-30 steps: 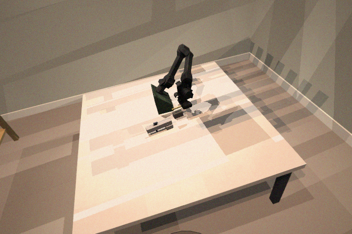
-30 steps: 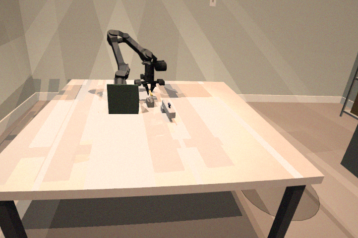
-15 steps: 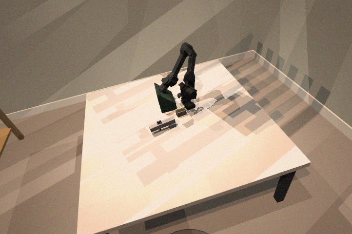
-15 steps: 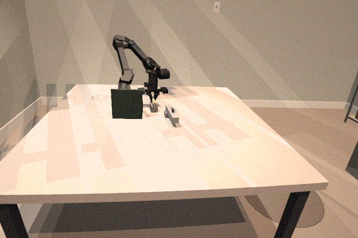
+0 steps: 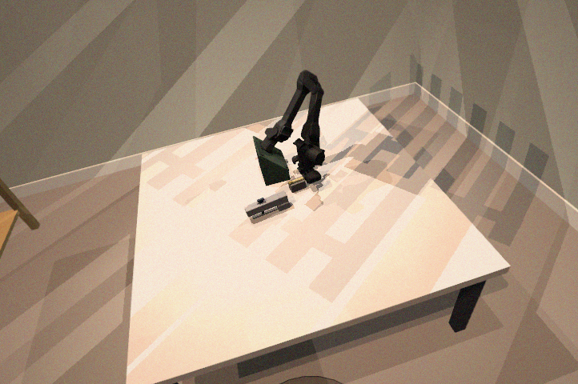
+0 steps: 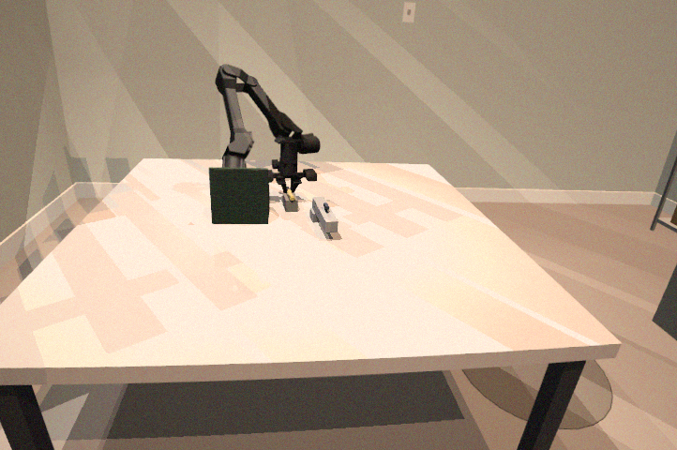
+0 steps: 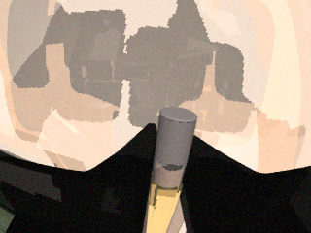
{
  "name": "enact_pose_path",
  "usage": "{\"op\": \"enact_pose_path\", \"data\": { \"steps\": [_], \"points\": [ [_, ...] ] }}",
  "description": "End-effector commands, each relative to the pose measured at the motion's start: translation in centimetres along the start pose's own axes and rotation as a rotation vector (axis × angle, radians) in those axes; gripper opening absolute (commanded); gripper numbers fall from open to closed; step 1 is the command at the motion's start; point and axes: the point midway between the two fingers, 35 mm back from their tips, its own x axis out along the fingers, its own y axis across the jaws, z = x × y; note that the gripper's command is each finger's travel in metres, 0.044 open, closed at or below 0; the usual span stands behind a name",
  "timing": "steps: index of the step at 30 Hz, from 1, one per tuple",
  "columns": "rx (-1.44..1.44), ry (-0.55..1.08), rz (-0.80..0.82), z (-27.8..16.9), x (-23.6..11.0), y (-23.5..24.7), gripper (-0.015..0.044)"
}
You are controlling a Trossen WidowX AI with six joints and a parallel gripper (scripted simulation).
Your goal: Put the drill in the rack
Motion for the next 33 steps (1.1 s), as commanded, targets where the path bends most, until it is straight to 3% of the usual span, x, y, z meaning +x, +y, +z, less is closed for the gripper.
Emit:
{"op": "enact_pose_path", "data": {
  "steps": [1, 33],
  "points": [
    [0.004, 0.005, 0.000, -0.23, 0.52, 0.12, 0.0000],
    [0.004, 0.005, 0.000, -0.63, 1.02, 0.29, 0.0000]
  ]
}}
